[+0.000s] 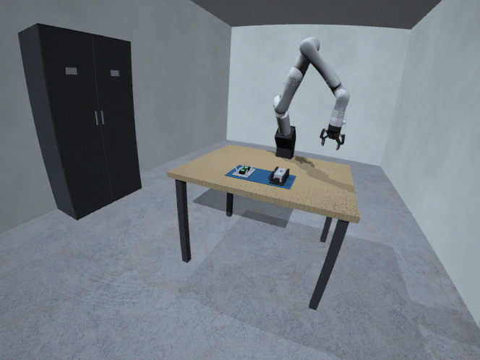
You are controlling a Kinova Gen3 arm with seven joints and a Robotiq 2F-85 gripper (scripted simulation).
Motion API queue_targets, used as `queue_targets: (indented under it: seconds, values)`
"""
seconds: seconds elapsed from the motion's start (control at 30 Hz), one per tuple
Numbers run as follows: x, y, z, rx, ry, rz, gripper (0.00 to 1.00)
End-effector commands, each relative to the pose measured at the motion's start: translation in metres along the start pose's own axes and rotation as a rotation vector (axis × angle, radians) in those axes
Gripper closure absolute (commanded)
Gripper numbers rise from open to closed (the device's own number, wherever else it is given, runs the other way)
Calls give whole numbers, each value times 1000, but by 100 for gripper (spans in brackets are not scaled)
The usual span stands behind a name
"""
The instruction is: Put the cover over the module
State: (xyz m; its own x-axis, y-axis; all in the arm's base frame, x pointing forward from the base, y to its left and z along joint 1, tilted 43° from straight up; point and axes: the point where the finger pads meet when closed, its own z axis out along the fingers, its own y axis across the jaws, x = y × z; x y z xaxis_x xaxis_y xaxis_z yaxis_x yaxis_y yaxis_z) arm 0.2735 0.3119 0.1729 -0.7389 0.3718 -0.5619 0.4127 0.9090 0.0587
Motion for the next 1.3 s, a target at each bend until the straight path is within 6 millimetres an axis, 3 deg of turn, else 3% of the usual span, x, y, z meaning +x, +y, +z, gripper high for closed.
queue_targets:
  seconds: [0.0,0.33,0.57,0.9,1.13,1.27]
  values:
    - [3,1,-4,-10,6,-4,0]
    - [-27,-51,-13,-51,-95,-181,0]
    - [-27,-51,-13,-51,-95,-181,0]
    - [-57,-104,-22,-75,-145,-274,0]
    - [-57,-104,-22,-75,-145,-274,0]
    - [-70,-125,-25,-69,-150,-274,0]
